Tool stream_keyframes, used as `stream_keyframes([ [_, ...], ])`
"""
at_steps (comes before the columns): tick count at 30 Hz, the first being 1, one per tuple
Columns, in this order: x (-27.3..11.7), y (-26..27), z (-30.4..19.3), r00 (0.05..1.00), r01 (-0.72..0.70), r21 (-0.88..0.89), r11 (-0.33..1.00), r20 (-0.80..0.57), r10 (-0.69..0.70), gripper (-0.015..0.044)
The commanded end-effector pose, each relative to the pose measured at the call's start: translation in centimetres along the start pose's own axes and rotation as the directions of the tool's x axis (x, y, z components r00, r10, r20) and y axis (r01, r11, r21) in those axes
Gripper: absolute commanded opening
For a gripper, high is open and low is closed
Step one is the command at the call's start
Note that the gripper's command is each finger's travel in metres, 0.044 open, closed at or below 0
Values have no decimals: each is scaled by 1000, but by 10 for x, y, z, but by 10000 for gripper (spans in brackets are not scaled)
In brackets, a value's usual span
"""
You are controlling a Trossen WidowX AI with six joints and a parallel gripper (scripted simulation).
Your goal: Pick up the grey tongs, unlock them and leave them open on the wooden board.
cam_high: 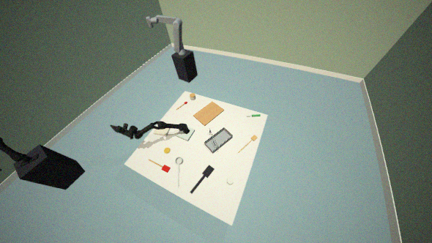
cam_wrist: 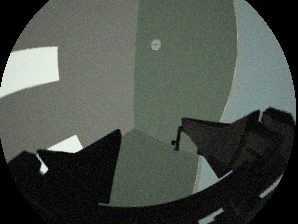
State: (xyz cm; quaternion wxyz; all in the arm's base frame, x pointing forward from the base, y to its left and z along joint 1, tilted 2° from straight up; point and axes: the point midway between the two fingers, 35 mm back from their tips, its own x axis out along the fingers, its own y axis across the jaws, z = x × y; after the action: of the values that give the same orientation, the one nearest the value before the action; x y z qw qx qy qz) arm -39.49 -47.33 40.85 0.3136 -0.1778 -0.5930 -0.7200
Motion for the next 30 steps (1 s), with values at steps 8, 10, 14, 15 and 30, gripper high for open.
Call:
stream_keyframes([
  [8, -20, 24, -38, 994, 0, -83, 997, -111, -10, 440],
  [10, -32, 36, -58, 985, -9, -135, 991, -172, -14, 440],
  [14, -48, 59, -78, 970, -30, -129, 991, -242, -2, 440],
  [15, -55, 64, -85, 965, -32, -129, 991, -263, -3, 440],
  [30, -187, 166, -192, 761, -318, -361, 877, -649, 9, 440],
])
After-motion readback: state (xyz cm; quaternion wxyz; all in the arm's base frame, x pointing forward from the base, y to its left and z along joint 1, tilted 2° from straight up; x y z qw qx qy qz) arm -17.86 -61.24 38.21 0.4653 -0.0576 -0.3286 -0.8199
